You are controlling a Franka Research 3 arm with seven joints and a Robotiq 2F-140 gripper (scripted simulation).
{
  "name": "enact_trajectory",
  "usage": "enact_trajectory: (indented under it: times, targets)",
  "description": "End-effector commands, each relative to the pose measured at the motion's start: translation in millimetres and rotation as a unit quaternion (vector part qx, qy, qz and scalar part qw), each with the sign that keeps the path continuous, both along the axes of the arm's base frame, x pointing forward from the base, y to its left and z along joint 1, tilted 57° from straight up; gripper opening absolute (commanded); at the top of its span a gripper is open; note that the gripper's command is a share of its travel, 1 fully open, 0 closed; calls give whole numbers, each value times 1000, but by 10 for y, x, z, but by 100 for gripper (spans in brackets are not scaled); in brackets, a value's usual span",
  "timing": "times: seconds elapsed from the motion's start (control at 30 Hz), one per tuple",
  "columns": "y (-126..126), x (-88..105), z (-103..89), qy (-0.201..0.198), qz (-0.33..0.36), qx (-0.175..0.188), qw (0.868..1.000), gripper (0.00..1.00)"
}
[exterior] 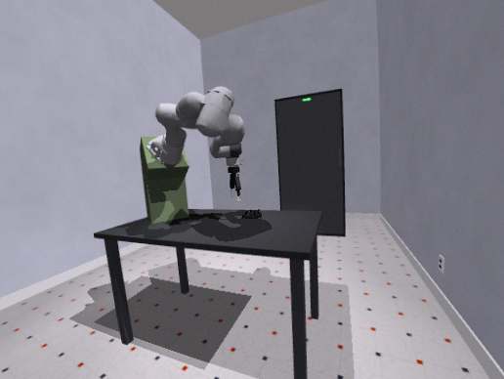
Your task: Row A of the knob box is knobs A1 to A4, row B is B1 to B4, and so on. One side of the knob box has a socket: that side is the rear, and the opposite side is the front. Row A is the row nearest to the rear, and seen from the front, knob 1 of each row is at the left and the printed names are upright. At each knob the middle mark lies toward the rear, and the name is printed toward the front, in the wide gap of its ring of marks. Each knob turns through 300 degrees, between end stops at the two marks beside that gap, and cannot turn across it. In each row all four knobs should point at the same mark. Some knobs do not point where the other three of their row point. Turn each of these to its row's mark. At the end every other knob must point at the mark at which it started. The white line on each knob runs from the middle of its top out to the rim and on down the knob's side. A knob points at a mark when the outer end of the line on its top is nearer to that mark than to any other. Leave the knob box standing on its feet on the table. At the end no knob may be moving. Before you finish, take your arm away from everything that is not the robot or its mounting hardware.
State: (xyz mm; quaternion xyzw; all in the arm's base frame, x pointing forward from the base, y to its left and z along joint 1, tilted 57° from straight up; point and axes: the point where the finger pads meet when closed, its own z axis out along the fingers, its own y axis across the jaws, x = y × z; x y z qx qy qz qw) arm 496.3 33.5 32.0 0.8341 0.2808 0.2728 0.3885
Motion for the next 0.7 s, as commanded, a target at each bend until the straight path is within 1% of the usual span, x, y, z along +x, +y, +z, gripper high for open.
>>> enact_trajectory:
  times: [0.0,0.37,0.43,0.47,0.67]
  targets:
    - [2,67,45,39,41,-52,997,100]
    - [12,147,105,79,84,-106,988,100]
    - [12,147,105,79,84,-106,988,100]
    - [14,166,120,89,95,-119,984,100]
    - [20,209,154,110,117,-147,976,100]
